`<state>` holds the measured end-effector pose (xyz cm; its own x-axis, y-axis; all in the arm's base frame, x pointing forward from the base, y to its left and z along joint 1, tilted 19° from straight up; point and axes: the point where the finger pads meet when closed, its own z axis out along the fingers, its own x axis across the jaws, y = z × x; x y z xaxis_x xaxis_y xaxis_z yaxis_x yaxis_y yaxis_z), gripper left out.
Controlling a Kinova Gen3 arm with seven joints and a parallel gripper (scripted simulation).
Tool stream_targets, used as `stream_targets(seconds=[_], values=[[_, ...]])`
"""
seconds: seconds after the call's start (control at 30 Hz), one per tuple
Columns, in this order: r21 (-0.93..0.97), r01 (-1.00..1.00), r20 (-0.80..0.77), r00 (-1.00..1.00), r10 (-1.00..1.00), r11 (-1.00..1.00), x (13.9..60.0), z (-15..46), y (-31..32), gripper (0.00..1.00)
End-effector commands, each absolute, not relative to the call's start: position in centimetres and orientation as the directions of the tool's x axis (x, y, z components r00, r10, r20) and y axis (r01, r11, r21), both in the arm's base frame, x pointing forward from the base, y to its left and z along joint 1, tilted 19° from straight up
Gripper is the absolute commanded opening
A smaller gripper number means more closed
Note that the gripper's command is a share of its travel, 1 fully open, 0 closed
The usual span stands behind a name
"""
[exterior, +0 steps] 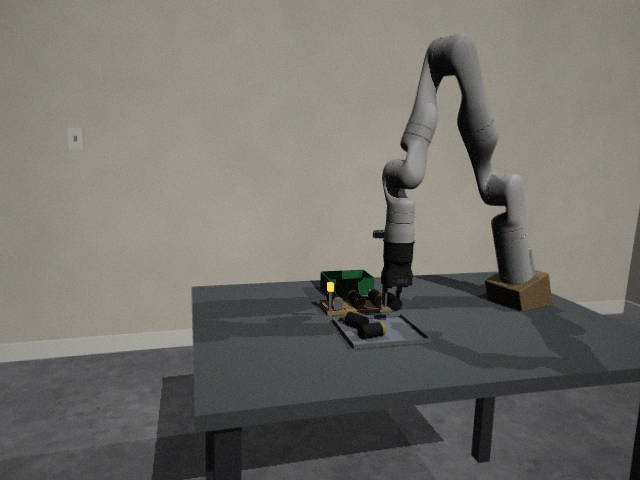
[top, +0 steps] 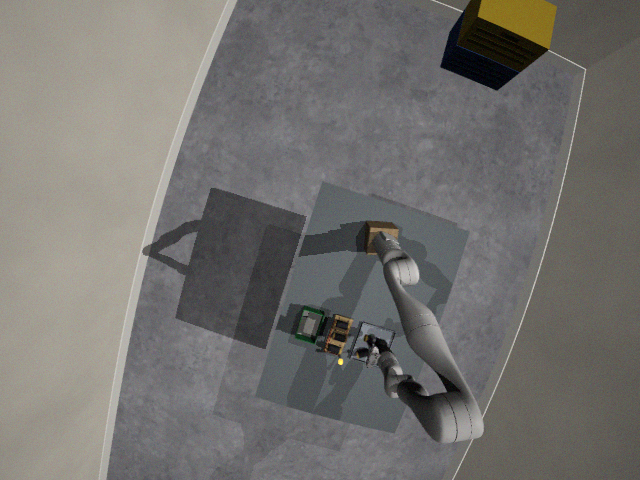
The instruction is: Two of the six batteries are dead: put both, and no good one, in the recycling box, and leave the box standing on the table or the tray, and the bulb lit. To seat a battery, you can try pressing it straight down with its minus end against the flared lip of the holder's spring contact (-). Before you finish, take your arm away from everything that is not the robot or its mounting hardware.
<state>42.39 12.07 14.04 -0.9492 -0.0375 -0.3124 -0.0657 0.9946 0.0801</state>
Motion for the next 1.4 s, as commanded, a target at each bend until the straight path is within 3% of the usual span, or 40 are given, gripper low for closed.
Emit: stream_targets(seconds=[0.0, 1.37], values=[[0.081, -0.066, -0.314, -0.949, -0.037, 0.995, 42.4, 14.1, 12.1, 0.57], [0.081, -0.066, -0.314, -0.949, -0.037, 0.995, 43.0, 12.3, 12.3, 0.57]])
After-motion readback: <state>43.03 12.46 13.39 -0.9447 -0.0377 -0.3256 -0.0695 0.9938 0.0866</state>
